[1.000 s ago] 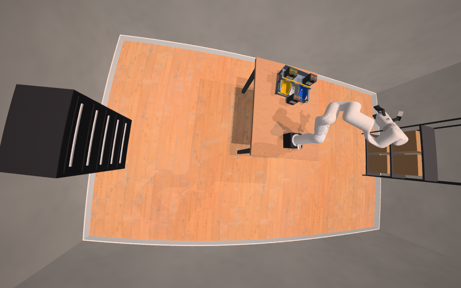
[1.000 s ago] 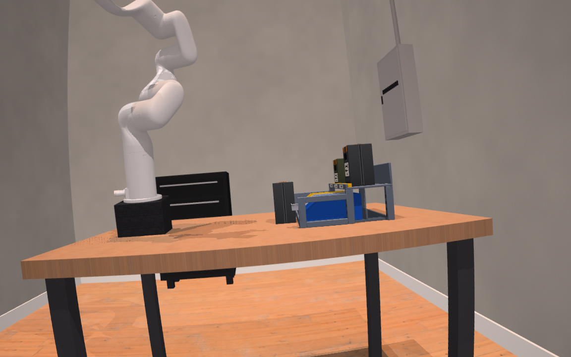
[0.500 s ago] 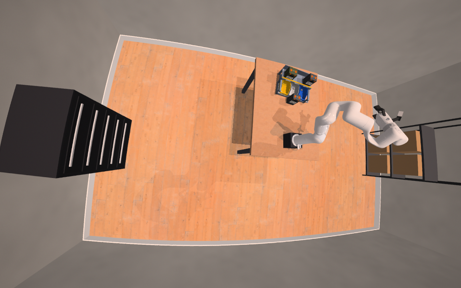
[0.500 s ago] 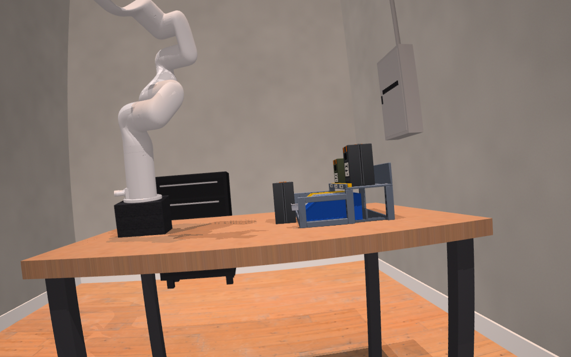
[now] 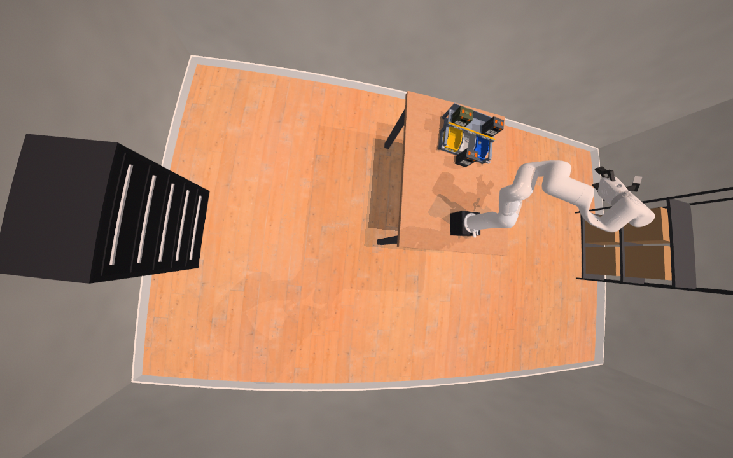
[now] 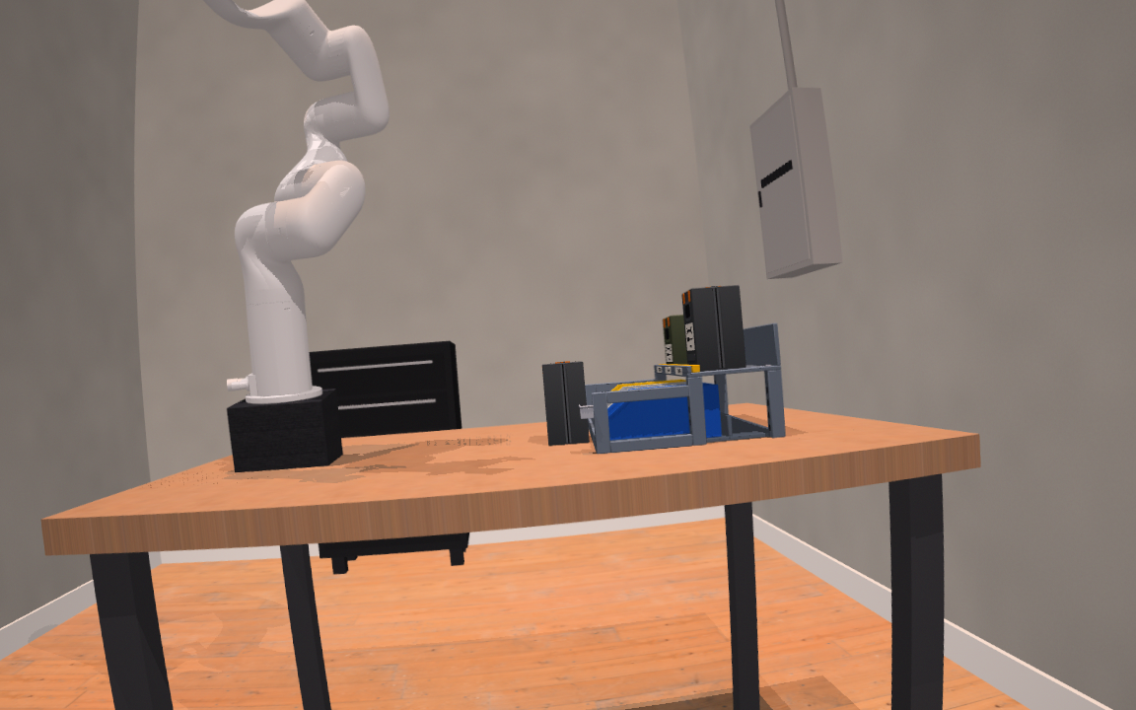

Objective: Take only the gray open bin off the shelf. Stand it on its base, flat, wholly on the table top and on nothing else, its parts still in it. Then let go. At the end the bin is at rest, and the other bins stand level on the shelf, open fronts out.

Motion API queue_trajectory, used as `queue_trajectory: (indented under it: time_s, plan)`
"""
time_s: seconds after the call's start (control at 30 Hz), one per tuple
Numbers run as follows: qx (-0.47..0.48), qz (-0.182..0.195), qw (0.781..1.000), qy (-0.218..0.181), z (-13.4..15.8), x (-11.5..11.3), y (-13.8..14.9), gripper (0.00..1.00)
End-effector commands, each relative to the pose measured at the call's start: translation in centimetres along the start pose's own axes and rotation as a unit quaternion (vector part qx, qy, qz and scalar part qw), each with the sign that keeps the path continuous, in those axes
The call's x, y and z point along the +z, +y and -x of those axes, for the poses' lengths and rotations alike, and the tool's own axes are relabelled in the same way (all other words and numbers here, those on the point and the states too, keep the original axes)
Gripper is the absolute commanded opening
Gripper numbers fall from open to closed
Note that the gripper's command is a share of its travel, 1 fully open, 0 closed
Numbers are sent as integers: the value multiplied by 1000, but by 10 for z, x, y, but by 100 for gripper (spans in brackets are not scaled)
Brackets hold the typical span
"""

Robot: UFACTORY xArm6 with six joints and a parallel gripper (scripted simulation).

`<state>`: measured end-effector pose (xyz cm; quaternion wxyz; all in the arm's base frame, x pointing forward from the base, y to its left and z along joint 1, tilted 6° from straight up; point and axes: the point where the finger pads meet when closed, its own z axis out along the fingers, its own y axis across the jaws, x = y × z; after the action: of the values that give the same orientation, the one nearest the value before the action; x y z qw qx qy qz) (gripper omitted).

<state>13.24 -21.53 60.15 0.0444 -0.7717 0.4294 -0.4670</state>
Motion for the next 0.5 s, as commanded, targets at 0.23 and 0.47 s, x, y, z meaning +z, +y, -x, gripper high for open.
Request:
queue_trajectory:
  time_s: [0.23, 0.47]
  plan:
    - [34, 41, 998, -28, 0, 2, 0, 100]
    - [109, 133, 982, -72, 0, 1, 0, 100]
